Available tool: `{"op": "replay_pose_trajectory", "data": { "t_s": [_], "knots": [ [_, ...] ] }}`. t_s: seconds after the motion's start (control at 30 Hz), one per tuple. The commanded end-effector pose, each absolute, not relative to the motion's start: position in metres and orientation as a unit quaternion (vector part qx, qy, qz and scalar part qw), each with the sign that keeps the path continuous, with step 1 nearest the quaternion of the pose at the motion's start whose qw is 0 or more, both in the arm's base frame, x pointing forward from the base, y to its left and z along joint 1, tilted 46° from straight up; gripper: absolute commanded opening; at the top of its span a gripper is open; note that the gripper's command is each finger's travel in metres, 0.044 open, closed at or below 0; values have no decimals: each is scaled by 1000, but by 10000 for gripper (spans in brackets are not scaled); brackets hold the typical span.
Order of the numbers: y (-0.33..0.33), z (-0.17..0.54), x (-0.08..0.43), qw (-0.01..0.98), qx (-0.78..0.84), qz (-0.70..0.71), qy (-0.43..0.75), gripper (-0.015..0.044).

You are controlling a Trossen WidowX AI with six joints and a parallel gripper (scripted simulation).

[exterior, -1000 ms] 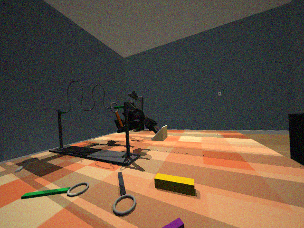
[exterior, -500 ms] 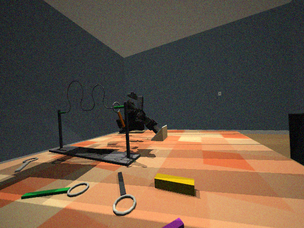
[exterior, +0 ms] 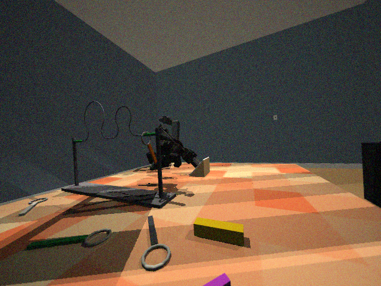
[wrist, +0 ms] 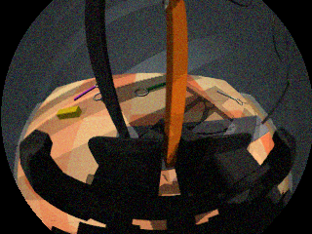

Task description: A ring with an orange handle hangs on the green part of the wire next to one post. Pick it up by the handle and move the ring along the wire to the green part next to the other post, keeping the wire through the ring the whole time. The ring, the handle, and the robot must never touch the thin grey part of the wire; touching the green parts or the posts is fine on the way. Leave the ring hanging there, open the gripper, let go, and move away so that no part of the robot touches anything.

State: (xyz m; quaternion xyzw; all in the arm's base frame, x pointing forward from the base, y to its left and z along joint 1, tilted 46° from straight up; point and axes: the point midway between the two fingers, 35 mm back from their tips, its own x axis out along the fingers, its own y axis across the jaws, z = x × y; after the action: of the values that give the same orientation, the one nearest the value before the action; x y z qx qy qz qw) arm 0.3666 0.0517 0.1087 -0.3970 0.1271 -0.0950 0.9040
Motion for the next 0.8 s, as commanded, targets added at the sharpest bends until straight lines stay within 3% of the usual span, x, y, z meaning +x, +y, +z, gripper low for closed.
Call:
{"op": "replay_pose_trajectory", "data": {
  "t_s": [0.0, 0.5, 0.77],
  "knots": [
    [51, 107, 367, 904, -398, -93, 127, -150],
    [51, 107, 367, 904, -398, -93, 127, -150],
    [51, 107, 367, 904, -397, -94, 127, 60]
  ]
}}
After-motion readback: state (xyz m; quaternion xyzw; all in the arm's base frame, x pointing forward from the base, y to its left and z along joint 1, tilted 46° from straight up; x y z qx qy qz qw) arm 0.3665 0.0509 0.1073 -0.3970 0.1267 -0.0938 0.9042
